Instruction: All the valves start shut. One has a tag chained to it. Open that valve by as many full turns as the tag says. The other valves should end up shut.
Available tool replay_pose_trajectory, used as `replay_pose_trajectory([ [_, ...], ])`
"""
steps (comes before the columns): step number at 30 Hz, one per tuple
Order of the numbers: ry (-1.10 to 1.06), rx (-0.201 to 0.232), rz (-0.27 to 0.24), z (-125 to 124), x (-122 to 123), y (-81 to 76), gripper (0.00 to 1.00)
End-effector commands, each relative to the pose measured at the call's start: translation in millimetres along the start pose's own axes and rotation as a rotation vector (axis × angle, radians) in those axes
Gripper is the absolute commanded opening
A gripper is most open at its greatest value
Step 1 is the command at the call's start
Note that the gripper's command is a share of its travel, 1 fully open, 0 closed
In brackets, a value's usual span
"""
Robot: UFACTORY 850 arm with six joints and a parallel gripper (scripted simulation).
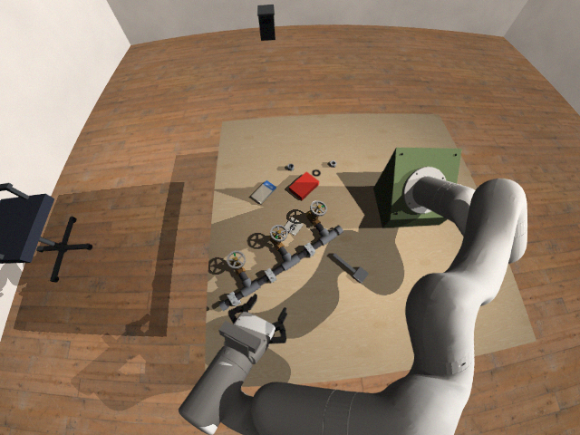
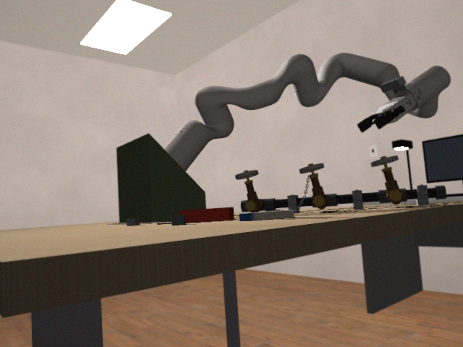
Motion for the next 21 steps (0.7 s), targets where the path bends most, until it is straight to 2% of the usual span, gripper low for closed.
replay_pose_trajectory([
  [1, 0.001, -0.002, -0.001, 0.1, -0.6, -1.0, 1.00],
  [21, 0.008, 0.000, -0.004, -0.2, -0.9, -0.1, 1.00],
])
Point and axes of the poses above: the point where the finger pads meet when closed, its own y axis out along the fingers, its own z axis across the jaws, x = y × z, the point moved 1 cm from there along -y, back along the fingers, and after that the axes turned 15 degrees about -y, right-handed, at the moved point
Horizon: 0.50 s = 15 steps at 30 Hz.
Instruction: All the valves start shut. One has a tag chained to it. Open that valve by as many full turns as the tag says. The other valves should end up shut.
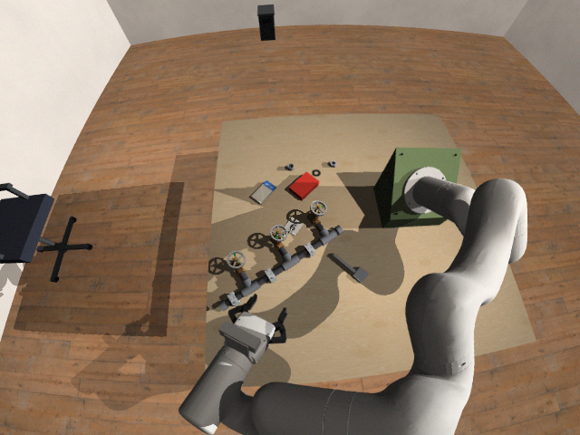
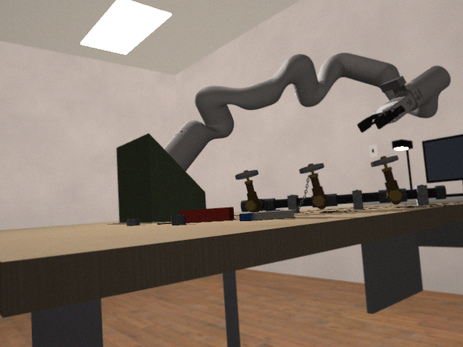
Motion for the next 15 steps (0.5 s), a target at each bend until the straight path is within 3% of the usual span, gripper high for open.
replay_pose_trajectory([
  [1, 0.014, 0.001, -0.006, 0, -1, 0.5, 1.00],
  [6, 0.102, 0.018, -0.040, -4, -4, 10.5, 1.00],
  [11, 0.308, 0.065, -0.113, -12, -11, 32.6, 1.00],
  [13, 0.308, 0.065, -0.113, -12, -11, 32.6, 1.00],
  [15, 0.426, 0.096, -0.152, -16, -15, 44.8, 1.00],
])
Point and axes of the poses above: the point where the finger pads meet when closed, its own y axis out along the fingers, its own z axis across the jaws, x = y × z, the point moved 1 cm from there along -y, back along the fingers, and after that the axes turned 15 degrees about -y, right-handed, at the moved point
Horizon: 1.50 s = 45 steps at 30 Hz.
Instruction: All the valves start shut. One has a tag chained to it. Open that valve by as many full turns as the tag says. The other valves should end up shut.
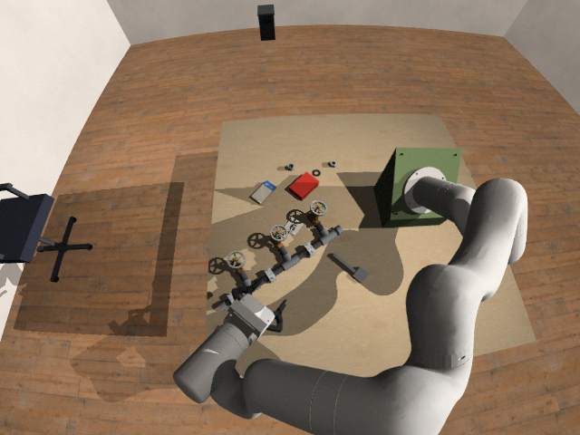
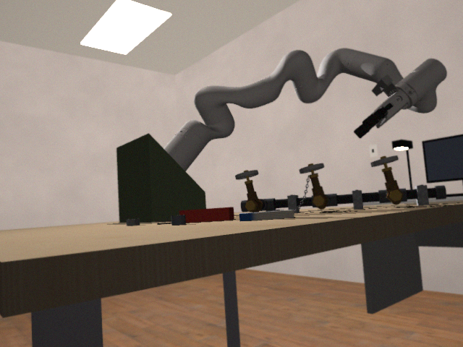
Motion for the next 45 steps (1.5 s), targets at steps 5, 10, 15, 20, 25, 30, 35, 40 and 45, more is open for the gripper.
replay_pose_trajectory([
  [5, 0.352, 0.088, -0.111, -16, -11, 30.8, 1.00],
  [10, 0.582, 0.164, -0.166, -25, -18, 50.5, 1.00],
  [15, 0.723, 0.214, -0.194, -31, -22, 61.9, 1.00],
  [20, 1.003, 0.322, -0.237, -40, -31, 83.6, 1.00],
  [25, 1.246, 0.425, -0.260, -48, -40, 101.6, 1.00],
  [30, 1.489, 0.537, -0.269, -56, -49, 118.9, 1.00],
  [35, 1.685, 0.633, -0.266, -62, -57, 132.7, 1.00],
  [40, 1.924, 0.759, -0.248, -69, -67, 149.5, 1.00],
  [45, 2.164, 0.895, -0.211, -76, -79, 166.6, 1.00],
])
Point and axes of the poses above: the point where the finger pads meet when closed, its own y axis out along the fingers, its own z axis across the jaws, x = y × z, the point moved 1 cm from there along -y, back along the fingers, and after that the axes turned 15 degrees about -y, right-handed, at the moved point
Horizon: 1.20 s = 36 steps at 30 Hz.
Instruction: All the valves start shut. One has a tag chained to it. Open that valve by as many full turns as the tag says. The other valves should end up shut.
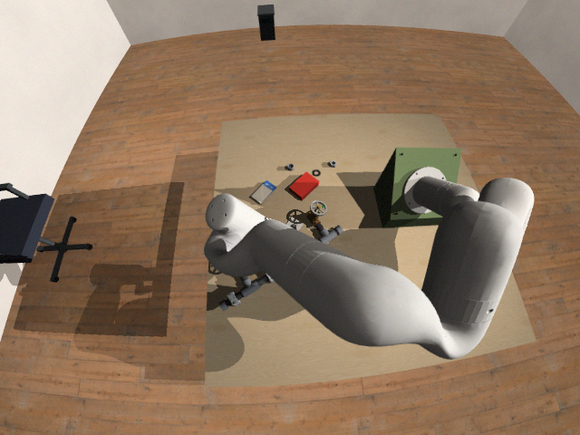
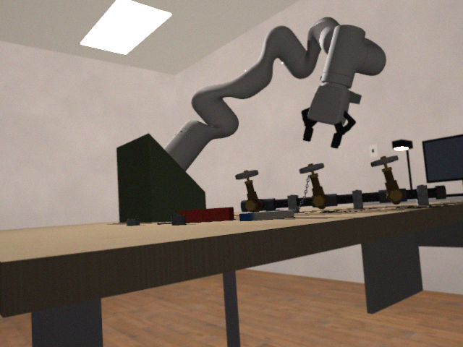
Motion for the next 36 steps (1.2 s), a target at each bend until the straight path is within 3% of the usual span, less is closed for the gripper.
replay_pose_trajectory([
  [1, 0.222, 0.063, 0.009, -10, 14, 2.9, 1.00],
  [4, 0.275, 0.076, 0.015, -12, 17, 3.9, 1.00],
  [6, 0.463, 0.122, 0.038, -22, 29, 7.0, 1.00],
  [19, 1.137, 0.260, 0.149, -62, 71, 18.5, 1.00],
  [21, 1.137, 0.260, 0.149, -62, 71, 18.5, 1.00],
  [29, 1.572, 0.329, 0.244, -93, 96, 27.0, 1.00],
  [36, 1.674, 0.343, 0.269, -101, 102, 29.3, 1.00],
])
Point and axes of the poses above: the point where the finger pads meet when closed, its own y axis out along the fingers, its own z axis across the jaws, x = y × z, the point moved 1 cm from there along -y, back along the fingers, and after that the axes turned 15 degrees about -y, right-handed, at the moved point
